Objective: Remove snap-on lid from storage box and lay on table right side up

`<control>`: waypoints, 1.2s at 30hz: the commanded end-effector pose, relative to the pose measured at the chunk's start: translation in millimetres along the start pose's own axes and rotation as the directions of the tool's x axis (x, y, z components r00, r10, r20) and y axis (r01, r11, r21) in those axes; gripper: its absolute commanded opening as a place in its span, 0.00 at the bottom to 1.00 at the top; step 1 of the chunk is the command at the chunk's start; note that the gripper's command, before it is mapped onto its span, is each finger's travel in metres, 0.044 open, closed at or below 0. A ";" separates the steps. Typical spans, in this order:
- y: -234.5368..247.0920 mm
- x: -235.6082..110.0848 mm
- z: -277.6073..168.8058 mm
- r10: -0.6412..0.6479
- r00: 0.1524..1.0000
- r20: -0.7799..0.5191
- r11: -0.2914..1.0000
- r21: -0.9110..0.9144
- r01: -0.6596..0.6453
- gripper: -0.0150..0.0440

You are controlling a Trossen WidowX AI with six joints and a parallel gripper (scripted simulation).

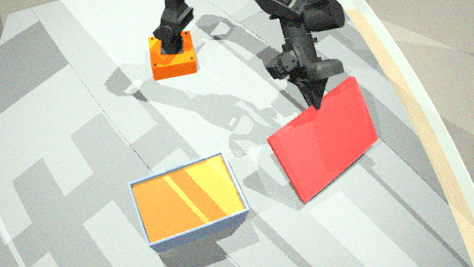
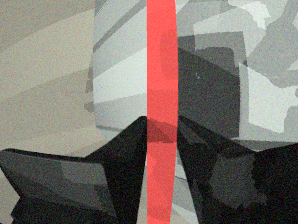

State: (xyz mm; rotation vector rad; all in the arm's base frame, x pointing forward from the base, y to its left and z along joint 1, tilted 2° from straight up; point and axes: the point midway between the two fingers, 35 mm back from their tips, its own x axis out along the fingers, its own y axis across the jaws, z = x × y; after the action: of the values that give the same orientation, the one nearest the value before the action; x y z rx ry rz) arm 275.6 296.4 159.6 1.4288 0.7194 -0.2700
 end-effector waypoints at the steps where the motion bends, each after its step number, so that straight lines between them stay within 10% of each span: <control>1: -0.2 1.6 -0.2 0.008 1.000 0.000 1.000 0.006 -0.008 0.25; 36: -21.7 19.8 -0.2 0.008 1.000 0.000 1.000 0.005 -0.008 0.25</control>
State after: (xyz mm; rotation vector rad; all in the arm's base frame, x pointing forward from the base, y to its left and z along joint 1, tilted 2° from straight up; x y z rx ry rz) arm 278.0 298.2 133.8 1.4383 0.7130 -0.2651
